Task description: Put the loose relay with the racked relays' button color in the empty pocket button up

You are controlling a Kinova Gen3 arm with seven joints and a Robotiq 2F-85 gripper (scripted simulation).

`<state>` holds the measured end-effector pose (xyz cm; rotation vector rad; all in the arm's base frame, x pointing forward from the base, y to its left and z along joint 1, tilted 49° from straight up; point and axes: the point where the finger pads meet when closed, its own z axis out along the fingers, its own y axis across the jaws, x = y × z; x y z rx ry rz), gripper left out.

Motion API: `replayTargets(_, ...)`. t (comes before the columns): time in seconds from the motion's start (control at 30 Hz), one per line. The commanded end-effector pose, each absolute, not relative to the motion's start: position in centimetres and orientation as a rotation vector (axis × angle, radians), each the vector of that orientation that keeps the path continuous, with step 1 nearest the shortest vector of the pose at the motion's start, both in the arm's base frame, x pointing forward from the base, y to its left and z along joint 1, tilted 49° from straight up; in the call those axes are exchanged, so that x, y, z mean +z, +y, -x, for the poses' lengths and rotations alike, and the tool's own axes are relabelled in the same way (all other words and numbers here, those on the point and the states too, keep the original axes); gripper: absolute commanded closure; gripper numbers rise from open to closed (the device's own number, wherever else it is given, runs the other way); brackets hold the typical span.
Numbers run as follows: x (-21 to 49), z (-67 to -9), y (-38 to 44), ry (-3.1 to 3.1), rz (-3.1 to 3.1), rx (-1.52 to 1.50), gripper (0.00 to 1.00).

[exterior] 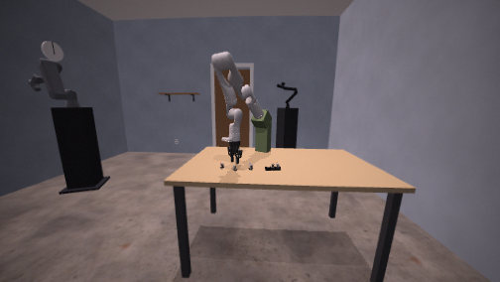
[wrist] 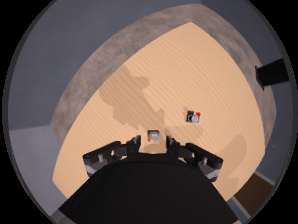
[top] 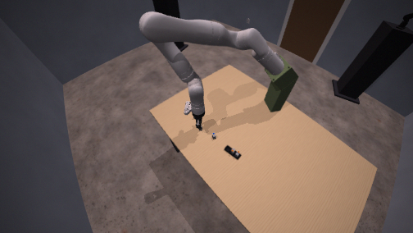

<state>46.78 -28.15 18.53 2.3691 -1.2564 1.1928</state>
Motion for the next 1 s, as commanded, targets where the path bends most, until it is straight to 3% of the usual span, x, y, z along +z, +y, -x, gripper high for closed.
replayTargets(0.0, 18.67, -47.08, -28.18, -1.255, -2.367, 1.203, 0.47)
replayTargets(0.97, 18.47, -46.99, -27.97, -1.255, -2.368, 1.199, 0.47)
